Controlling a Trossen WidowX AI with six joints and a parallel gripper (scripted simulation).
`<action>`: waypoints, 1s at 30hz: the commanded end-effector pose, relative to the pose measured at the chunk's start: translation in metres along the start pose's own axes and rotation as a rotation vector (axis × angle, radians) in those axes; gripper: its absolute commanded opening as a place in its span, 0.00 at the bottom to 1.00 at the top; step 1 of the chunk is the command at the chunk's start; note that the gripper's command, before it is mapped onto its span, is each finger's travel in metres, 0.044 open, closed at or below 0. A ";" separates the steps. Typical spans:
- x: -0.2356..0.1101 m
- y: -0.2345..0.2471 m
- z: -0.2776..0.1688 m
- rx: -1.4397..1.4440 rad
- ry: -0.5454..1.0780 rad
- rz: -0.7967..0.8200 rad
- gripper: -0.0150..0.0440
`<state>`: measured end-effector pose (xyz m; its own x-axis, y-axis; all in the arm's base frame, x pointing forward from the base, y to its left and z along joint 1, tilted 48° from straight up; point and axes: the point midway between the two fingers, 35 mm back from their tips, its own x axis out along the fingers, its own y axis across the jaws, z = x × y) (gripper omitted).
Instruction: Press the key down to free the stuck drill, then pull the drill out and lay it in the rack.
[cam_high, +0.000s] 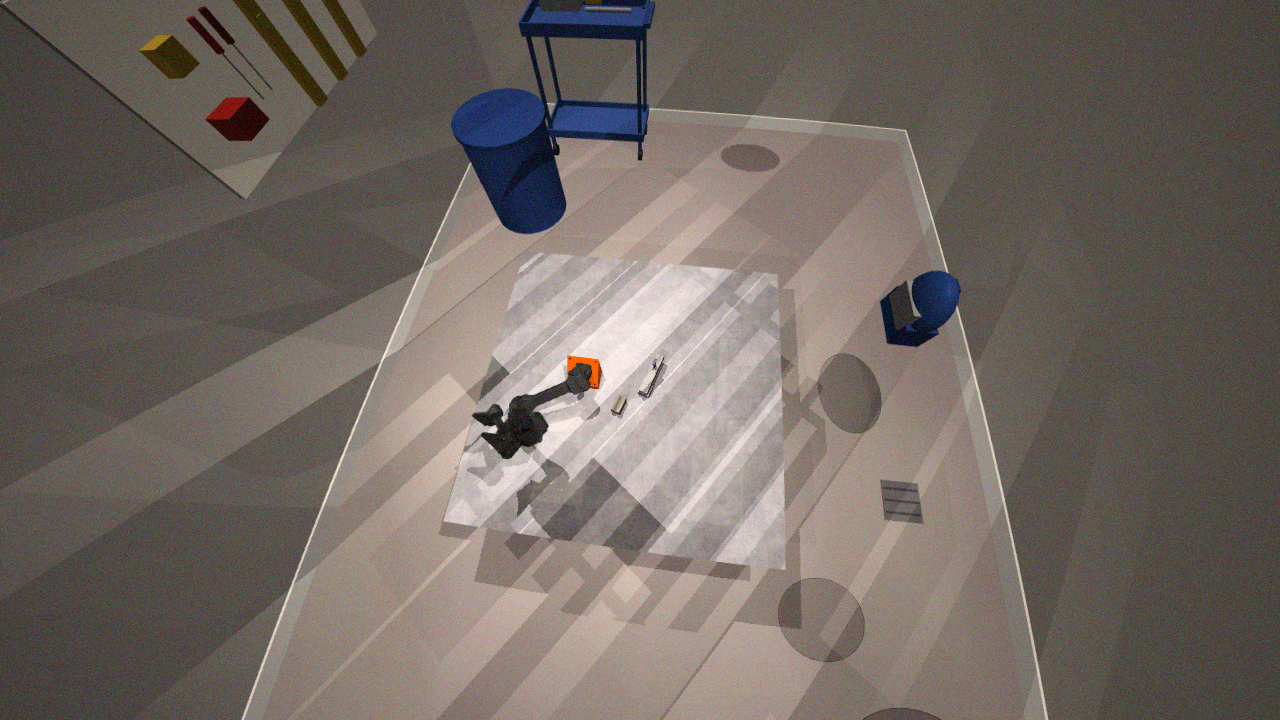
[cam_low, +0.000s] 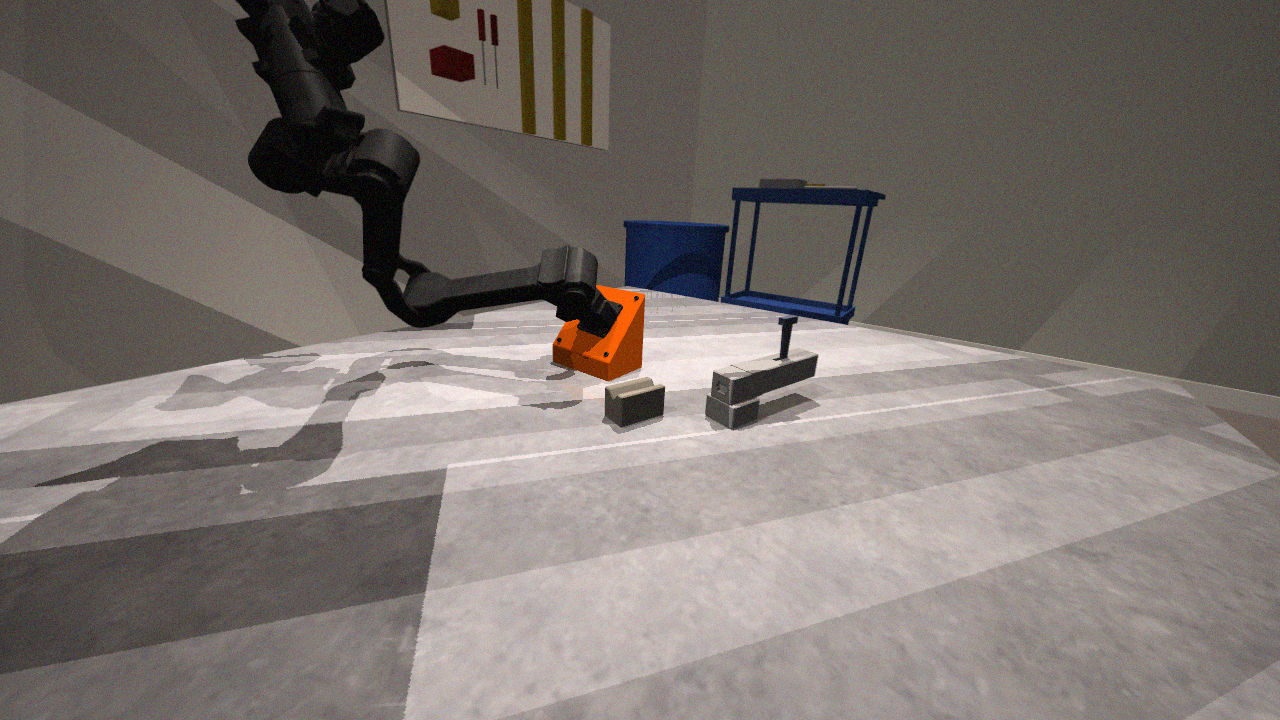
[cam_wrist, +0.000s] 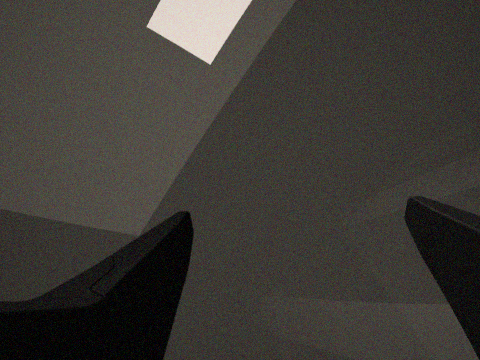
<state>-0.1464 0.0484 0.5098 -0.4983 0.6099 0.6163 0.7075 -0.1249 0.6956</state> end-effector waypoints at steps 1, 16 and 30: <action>0.000 0.000 0.000 0.000 0.000 0.000 0.89; 0.000 0.067 0.053 0.425 -0.051 0.196 0.25; -0.036 0.172 0.197 1.420 -0.003 0.749 0.25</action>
<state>0.0659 0.1453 0.5416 0.0873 0.7309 0.6769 0.7747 0.3773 -0.5073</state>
